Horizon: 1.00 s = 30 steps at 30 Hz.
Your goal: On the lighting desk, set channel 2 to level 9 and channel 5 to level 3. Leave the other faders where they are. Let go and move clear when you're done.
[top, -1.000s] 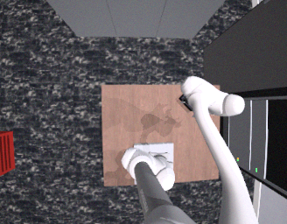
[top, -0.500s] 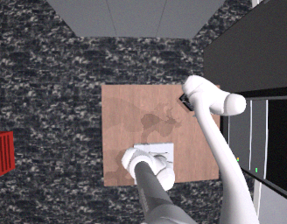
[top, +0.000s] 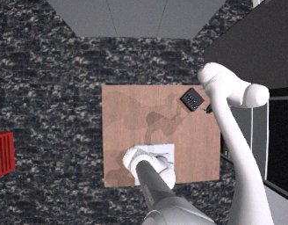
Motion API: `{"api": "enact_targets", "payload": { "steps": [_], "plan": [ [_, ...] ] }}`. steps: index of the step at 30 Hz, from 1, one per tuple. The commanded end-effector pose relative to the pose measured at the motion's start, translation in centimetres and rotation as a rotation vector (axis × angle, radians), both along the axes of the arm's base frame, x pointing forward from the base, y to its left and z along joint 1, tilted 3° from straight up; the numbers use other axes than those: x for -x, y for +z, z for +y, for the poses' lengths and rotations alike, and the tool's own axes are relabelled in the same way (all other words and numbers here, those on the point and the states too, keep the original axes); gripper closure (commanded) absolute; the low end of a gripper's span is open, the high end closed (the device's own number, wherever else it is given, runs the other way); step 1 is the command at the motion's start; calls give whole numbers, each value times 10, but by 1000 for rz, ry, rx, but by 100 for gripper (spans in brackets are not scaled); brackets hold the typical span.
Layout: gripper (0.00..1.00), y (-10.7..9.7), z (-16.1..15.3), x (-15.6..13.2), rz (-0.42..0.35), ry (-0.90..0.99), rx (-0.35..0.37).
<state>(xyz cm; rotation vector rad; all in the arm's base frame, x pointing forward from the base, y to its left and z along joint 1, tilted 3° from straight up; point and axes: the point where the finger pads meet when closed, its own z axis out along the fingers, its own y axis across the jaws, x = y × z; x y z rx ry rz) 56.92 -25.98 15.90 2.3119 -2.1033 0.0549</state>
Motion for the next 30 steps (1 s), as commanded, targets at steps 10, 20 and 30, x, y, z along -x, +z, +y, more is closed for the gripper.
{"api": "enact_targets", "payload": {
  "steps": [10,20,30],
  "plan": [
    [0,-7,5,-2,10,66,9],
    [90,-66,52,-4,38,722,17],
    [90,-66,52,-4,37,743,17]
  ]
}}
